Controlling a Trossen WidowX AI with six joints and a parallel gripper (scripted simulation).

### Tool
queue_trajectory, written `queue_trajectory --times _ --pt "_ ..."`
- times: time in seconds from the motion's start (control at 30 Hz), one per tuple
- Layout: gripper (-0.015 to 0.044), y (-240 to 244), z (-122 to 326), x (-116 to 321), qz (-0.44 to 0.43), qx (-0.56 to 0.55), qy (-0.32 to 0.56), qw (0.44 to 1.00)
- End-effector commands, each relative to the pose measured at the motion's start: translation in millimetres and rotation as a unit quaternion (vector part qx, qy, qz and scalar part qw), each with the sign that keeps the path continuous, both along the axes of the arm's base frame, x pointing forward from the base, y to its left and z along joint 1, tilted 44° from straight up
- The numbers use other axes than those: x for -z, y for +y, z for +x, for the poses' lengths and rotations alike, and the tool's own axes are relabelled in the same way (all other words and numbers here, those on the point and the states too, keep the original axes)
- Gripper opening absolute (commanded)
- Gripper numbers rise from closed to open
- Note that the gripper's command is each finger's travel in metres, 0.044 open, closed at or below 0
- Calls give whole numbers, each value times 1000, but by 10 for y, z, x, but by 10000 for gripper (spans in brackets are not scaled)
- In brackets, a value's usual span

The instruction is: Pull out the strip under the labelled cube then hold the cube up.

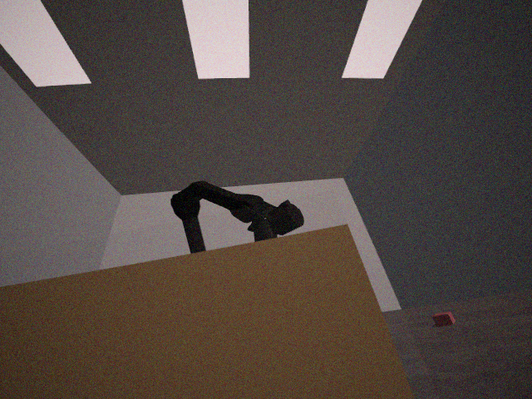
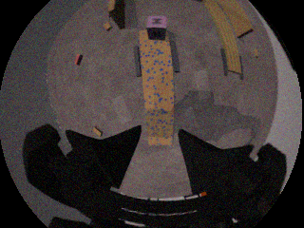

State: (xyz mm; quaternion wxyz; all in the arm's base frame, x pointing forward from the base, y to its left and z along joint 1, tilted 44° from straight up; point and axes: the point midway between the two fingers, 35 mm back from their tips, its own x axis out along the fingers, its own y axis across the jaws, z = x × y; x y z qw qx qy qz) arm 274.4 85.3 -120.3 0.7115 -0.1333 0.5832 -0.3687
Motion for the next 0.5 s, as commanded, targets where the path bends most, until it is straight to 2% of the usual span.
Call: queue_trajectory --times 0.0,0.1,0.47 --pt "368 -17 155 -49 0 3 -5 1000" --pt "440 -25 251 -81 0 3 -5 1000" --pt "440 -52 623 -208 -1 3 -6 1000"
